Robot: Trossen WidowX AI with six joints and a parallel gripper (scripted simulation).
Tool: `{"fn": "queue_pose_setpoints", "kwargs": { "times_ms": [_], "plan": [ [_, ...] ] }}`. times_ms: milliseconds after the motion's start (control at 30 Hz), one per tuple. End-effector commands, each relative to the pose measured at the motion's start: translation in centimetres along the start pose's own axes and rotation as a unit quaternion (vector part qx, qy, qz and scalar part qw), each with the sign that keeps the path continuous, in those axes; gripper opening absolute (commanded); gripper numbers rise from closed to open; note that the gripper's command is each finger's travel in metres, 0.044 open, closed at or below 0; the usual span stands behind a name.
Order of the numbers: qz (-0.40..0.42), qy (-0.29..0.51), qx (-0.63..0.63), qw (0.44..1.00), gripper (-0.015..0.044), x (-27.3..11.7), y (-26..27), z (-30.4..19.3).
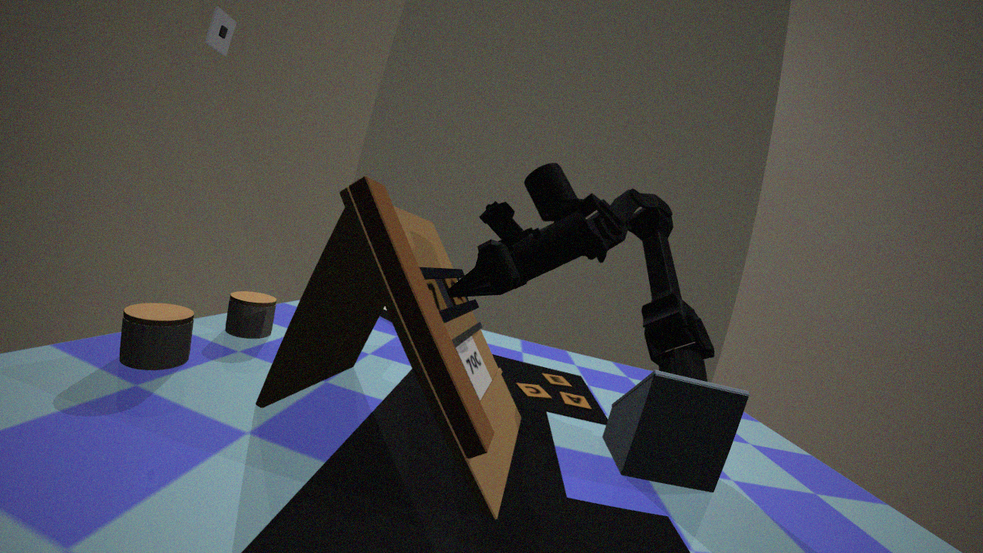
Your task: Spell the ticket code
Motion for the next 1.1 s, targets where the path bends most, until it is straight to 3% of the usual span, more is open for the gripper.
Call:
{"fn": "queue_pose_setpoints", "kwargs": {
  "times_ms": [0, 1067],
  "plan": [
    [-0.001, 0.000, 0.001, 1.000, 0.0000, 0.1, 0.4, -0.1],
    [-0.001, 0.000, 0.001, 1.000, 0.0000, 0.1, 2.1, -0.4]
  ]
}}
Point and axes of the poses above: the point midway between the two fingers, 35 mm back from their tips, its own x axis out along the fingers, its own y axis across the jaws, z = x × y, the point moved 2 cm from there along -x, back along the fingers, and after that the axes turned 12 degrees about x, right-handed, at the moved point
